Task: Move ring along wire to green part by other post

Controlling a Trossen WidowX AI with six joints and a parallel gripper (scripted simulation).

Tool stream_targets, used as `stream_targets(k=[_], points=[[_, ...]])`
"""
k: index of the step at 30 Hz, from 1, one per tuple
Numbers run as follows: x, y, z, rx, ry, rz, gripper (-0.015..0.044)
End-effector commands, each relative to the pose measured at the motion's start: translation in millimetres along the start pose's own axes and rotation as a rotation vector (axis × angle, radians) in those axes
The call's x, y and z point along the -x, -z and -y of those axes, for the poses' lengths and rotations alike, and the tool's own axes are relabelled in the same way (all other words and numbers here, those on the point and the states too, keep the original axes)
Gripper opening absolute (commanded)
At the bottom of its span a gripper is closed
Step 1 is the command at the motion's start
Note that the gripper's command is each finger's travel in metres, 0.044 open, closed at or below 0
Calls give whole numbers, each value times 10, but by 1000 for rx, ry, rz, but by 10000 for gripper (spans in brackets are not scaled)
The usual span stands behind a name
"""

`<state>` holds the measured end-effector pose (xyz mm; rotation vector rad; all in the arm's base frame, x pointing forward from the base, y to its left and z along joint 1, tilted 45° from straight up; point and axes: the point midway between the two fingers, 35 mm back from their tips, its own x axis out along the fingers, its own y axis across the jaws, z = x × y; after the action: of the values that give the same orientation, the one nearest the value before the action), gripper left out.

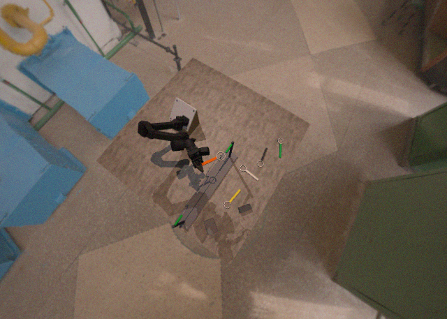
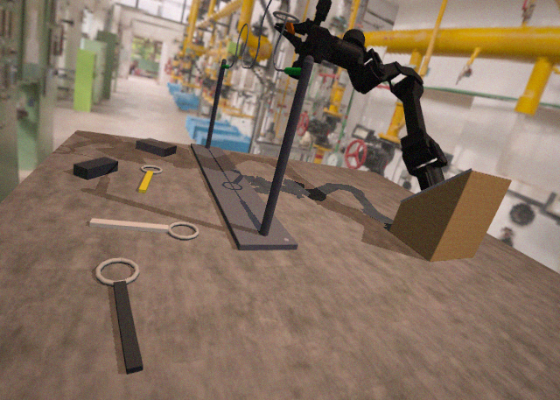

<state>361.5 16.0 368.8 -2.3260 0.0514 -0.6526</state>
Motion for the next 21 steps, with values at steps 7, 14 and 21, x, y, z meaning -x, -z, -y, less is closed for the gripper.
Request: stream_targets(k=[7, 14, 21], points=[[8, -21, 26, 122, 60, 19, -150], [6, -25, 59, 202, 104, 29, -150], [5, -26, 73, 267, 140, 36, -150]])
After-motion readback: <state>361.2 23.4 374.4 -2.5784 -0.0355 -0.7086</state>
